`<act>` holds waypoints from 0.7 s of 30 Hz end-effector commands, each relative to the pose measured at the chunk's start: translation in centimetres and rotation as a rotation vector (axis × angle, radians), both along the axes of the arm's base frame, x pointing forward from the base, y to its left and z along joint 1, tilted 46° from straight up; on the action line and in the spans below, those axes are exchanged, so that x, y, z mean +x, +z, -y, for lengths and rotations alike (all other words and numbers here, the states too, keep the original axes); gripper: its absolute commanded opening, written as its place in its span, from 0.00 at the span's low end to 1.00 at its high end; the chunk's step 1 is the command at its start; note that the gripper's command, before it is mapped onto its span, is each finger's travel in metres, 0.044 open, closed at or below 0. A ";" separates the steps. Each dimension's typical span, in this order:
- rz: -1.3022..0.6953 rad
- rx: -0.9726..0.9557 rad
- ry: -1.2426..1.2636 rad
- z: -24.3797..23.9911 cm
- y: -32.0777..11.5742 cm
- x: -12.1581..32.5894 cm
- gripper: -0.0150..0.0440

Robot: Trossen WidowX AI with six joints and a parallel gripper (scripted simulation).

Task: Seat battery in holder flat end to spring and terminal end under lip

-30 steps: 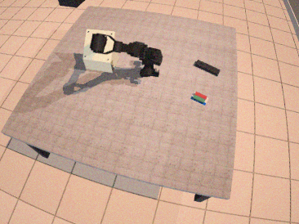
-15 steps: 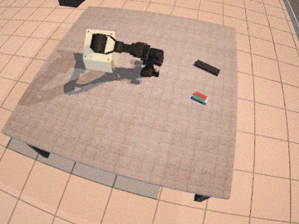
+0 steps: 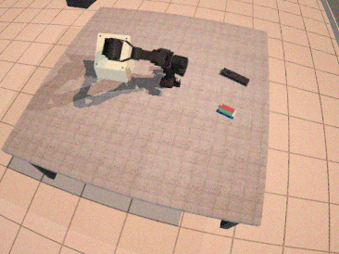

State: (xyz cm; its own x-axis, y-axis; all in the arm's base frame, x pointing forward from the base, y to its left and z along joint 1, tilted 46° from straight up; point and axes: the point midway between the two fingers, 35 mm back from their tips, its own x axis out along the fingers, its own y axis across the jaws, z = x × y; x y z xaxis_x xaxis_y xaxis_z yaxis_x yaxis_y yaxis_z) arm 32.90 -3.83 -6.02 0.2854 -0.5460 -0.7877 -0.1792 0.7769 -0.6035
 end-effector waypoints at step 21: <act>-0.124 -0.013 -0.087 0.6 -0.5 -0.3 0.37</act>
State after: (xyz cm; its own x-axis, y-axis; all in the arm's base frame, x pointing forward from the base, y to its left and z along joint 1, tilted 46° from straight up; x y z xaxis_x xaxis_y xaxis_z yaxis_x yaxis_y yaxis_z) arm 33.08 -3.92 -6.05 0.1781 -0.5628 -0.8072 -0.1831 0.7870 -0.5892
